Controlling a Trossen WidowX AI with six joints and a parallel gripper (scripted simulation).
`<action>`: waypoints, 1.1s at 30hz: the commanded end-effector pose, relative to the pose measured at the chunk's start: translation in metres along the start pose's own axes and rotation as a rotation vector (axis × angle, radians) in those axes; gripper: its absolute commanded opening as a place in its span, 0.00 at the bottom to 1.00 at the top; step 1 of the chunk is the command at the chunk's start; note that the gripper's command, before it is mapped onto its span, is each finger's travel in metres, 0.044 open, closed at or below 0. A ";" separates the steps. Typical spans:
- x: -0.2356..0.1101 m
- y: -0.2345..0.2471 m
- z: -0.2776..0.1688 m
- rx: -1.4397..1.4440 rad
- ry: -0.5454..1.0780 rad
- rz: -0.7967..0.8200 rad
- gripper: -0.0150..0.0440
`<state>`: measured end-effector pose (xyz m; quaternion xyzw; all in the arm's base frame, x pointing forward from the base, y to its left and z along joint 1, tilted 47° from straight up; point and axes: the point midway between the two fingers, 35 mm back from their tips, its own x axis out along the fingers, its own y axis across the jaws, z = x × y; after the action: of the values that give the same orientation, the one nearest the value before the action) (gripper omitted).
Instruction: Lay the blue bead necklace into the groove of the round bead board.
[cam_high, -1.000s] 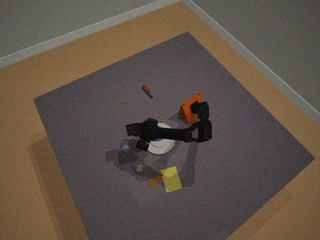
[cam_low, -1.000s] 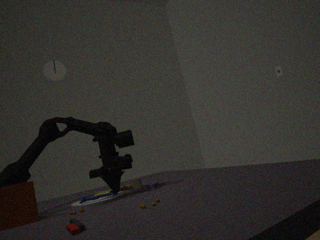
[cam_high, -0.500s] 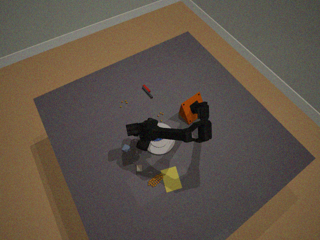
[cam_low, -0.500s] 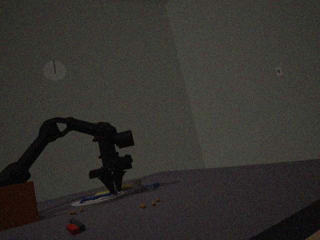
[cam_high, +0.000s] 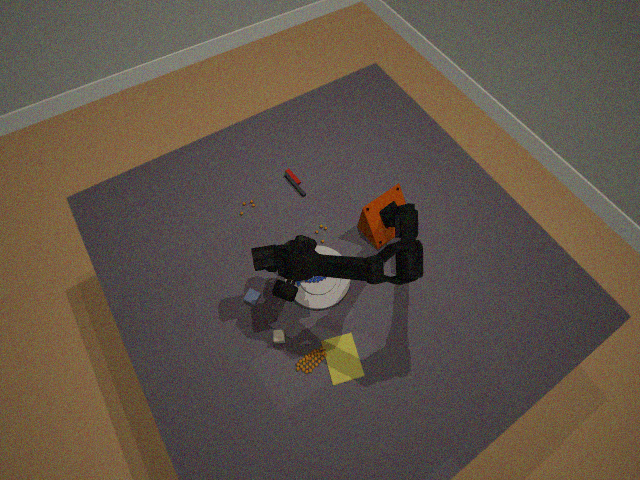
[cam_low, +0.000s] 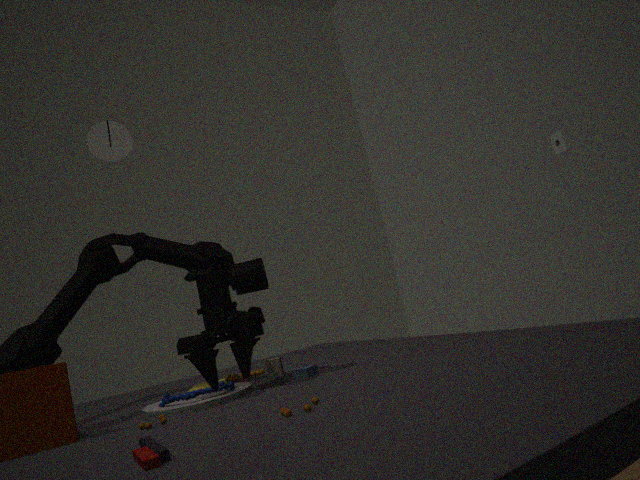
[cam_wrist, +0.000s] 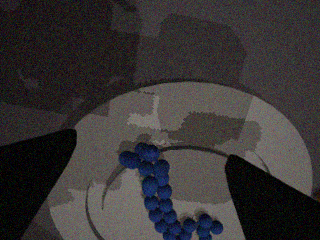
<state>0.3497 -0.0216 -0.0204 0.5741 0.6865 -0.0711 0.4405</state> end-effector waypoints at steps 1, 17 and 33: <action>-0.001 0.000 0.000 -0.002 0.000 -0.004 1.00; -0.001 0.000 0.000 -0.002 0.000 -0.004 1.00; 0.001 -0.016 0.009 0.014 -0.039 -0.078 0.82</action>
<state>0.3481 -0.0247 -0.0228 0.5665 0.6900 -0.0799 0.4435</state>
